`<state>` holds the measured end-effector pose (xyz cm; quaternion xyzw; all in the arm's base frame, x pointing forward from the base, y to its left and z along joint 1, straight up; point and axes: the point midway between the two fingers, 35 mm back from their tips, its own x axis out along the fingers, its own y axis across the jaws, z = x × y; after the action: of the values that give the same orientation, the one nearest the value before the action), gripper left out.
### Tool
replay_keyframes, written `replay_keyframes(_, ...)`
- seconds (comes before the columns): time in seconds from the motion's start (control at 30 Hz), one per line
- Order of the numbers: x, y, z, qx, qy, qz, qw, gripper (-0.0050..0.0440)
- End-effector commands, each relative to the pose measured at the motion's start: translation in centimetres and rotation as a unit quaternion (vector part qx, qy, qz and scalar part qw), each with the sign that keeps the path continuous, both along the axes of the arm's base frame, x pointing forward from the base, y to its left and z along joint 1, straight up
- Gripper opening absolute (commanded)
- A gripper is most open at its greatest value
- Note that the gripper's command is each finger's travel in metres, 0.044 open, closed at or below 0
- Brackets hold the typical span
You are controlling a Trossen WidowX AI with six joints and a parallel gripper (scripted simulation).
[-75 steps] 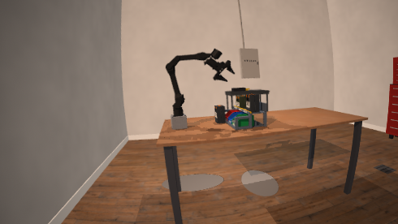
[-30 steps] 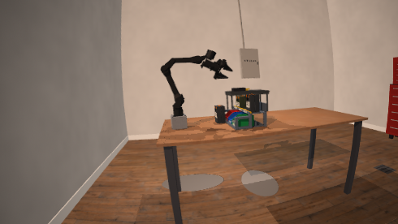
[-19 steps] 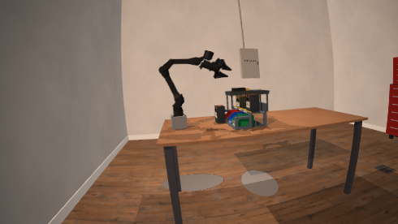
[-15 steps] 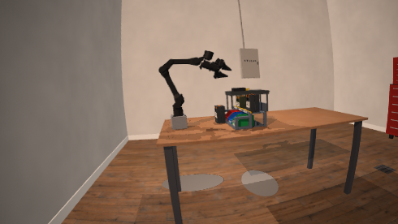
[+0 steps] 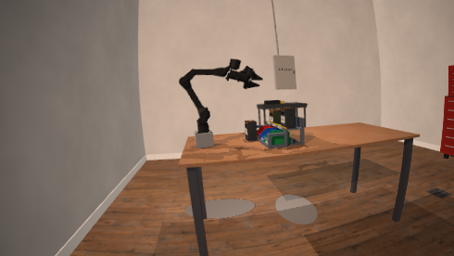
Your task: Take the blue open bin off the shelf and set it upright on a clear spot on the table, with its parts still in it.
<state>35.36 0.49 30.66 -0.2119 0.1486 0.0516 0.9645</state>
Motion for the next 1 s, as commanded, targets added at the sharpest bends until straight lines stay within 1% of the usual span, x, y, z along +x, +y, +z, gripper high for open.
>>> replay_keyframes(0.0,-0.2,-0.1,0.6,0.002,-0.01,-0.003,1.0,0.044)
replay_keyframes(0.1,-0.2,-0.1,0.6,0.002,-0.01,-0.003,1.0,0.044)
replay_keyframes(0.27,-1.0,-0.2,1.1,0.053,-0.054,-0.021,0.997,0.044)
replay_keyframes(0.67,-1.0,-0.2,1.1,0.053,-0.054,-0.021,0.997,0.044)
replay_keyframes(0.83,-2.0,-0.3,1.6,0.106,-0.097,-0.034,0.989,0.044)
replay_keyframes(0.97,-2.0,-0.3,1.6,0.106,-0.097,-0.034,0.989,0.044)
